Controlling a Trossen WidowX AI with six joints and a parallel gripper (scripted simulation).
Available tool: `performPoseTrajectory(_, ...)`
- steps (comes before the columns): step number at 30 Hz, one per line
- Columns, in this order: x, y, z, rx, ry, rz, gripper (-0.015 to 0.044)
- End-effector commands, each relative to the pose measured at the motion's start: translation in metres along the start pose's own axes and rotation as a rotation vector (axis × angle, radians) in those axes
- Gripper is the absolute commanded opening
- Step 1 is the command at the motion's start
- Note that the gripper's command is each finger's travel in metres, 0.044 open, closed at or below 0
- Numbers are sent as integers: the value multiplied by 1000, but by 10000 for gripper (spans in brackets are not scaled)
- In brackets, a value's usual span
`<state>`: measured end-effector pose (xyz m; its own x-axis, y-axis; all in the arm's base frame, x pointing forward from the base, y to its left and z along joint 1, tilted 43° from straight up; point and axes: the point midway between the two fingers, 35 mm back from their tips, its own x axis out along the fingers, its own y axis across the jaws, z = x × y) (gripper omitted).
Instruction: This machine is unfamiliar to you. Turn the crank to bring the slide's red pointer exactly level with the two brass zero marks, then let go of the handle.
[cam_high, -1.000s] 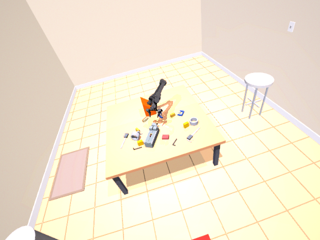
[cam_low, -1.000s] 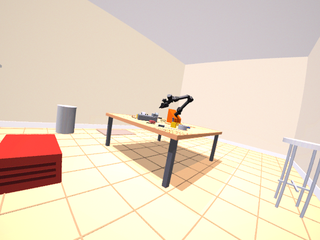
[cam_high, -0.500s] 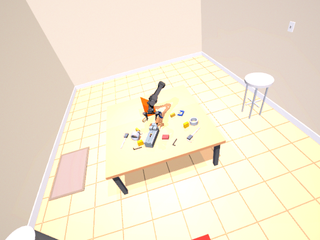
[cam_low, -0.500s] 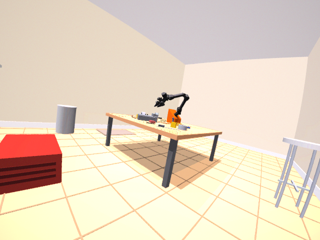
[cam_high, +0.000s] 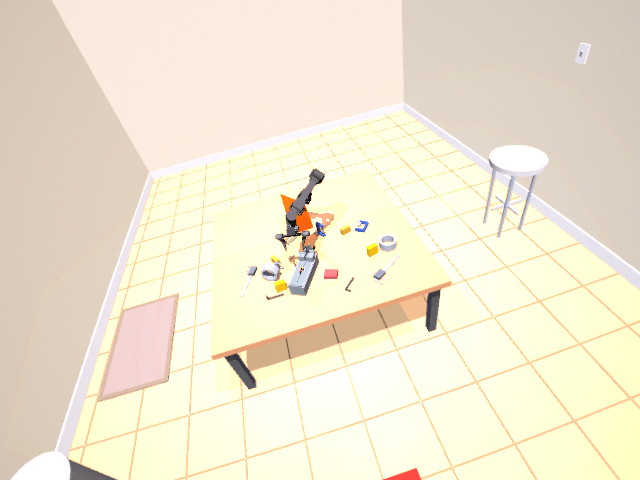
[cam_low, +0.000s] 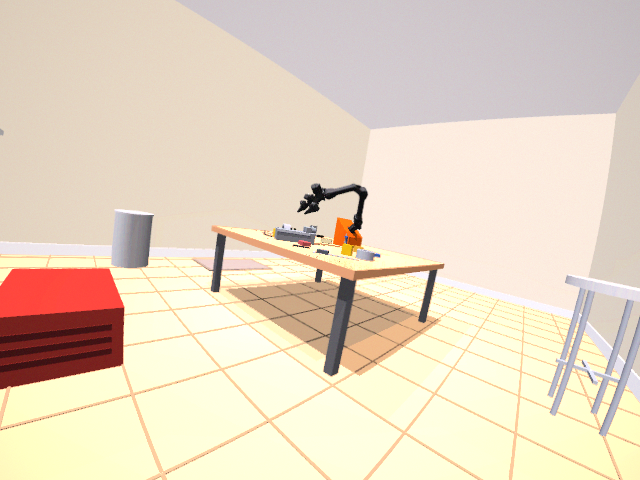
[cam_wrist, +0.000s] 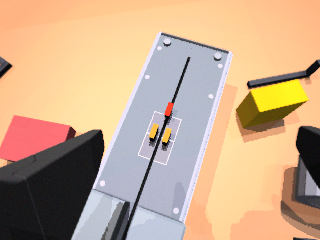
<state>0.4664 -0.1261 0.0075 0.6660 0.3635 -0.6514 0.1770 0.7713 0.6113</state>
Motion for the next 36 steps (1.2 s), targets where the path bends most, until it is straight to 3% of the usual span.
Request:
performPoseTrajectory(1,13,0,-7,-15,2,13,440)
performPoseTrajectory(6,43,2,-36,-15,2,15,440)
performPoseTrajectory(25,44,2,-37,-15,2,15,440)
performPoseTrajectory(36,1,2,1,-12,4,12,440)
